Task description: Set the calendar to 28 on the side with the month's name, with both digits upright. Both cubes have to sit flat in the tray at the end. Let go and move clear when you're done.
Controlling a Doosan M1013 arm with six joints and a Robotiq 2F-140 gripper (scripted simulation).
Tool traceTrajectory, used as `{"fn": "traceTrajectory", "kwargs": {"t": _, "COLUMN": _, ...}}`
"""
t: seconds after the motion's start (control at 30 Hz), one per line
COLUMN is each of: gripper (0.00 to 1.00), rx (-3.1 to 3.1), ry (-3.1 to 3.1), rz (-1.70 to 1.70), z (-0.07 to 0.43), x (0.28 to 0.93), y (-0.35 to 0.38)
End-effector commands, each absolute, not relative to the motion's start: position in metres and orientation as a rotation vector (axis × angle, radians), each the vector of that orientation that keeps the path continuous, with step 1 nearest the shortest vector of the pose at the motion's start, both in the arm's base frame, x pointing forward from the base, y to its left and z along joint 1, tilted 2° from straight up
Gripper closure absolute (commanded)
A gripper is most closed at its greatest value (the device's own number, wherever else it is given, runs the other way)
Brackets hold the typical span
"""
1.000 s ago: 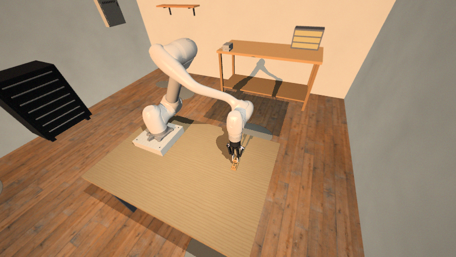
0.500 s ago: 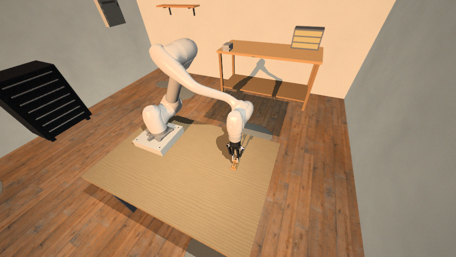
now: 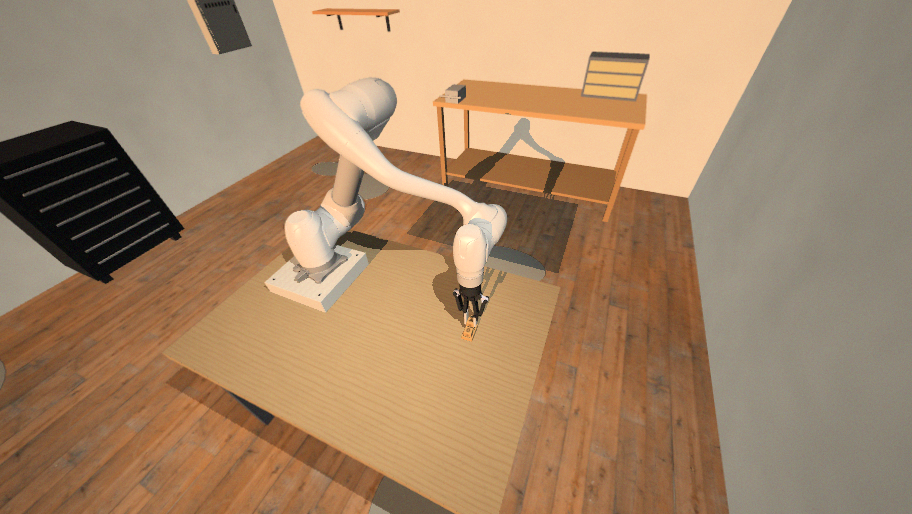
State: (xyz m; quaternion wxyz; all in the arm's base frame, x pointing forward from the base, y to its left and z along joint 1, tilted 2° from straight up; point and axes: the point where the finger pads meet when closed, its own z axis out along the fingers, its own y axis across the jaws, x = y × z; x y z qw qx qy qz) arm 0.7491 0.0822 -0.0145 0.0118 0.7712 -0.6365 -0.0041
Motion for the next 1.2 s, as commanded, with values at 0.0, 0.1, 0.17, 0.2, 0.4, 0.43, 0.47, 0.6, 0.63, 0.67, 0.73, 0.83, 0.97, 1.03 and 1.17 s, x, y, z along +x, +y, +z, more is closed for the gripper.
{"fn": "traceTrajectory", "kwargs": {"t": 0.0, "gripper": 0.76, "rx": 2.407, "ry": -1.974, "rz": -0.015, "z": -0.0214, "x": 0.7459, "y": 0.0795}}
{"fn": "traceTrajectory", "kwargs": {"t": 0.1, "gripper": 0.76, "rx": 2.407, "ry": -1.974, "rz": -0.015, "z": -0.0235, "x": 0.7458, "y": 0.0794}}
{"fn": "traceTrajectory", "kwargs": {"t": 0.17, "gripper": 0.76, "rx": 2.407, "ry": -1.974, "rz": -0.015, "z": -0.0246, "x": 0.7458, "y": 0.0794}}
{"fn": "traceTrajectory", "kwargs": {"t": 0.2, "gripper": 0.76, "rx": 2.407, "ry": -1.974, "rz": -0.015, "z": -0.0251, "x": 0.7458, "y": 0.0794}}
{"fn": "traceTrajectory", "kwargs": {"t": 0.4, "gripper": 0.76, "rx": 2.407, "ry": -1.974, "rz": -0.015, "z": -0.0267, "x": 0.7457, "y": 0.0794}}
{"fn": "traceTrajectory", "kwargs": {"t": 0.43, "gripper": 0.76, "rx": 2.407, "ry": -1.974, "rz": -0.015, "z": -0.0267, "x": 0.7457, "y": 0.0794}}
{"fn": "traceTrajectory", "kwargs": {"t": 0.47, "gripper": 0.76, "rx": 2.407, "ry": -1.974, "rz": -0.015, "z": -0.0269, "x": 0.7457, "y": 0.0794}}
{"fn": "traceTrajectory", "kwargs": {"t": 0.6, "gripper": 0.76, "rx": 2.407, "ry": -1.974, "rz": -0.015, "z": -0.0271, "x": 0.7457, "y": 0.0794}}
{"fn": "traceTrajectory", "kwargs": {"t": 0.63, "gripper": 0.76, "rx": 2.407, "ry": -1.974, "rz": -0.015, "z": -0.0271, "x": 0.7457, "y": 0.0794}}
{"fn": "traceTrajectory", "kwargs": {"t": 0.67, "gripper": 0.76, "rx": 2.407, "ry": -1.974, "rz": -0.015, "z": -0.0271, "x": 0.7457, "y": 0.0794}}
{"fn": "traceTrajectory", "kwargs": {"t": 0.73, "gripper": 0.76, "rx": 2.407, "ry": -1.974, "rz": -0.015, "z": -0.0271, "x": 0.7457, "y": 0.0794}}
{"fn": "traceTrajectory", "kwargs": {"t": 0.83, "gripper": 0.76, "rx": 2.407, "ry": -1.974, "rz": -0.015, "z": -0.0271, "x": 0.7457, "y": 0.0794}}
{"fn": "traceTrajectory", "kwargs": {"t": 0.97, "gripper": 0.76, "rx": 2.407, "ry": -1.974, "rz": -0.015, "z": -0.0271, "x": 0.7457, "y": 0.0794}}
{"fn": "traceTrajectory", "kwargs": {"t": 1.03, "gripper": 0.76, "rx": 2.407, "ry": -1.974, "rz": -0.015, "z": -0.0271, "x": 0.7457, "y": 0.0794}}
{"fn": "traceTrajectory", "kwargs": {"t": 1.17, "gripper": 0.76, "rx": 2.407, "ry": -1.974, "rz": -0.015, "z": -0.0271, "x": 0.7457, "y": 0.0794}}
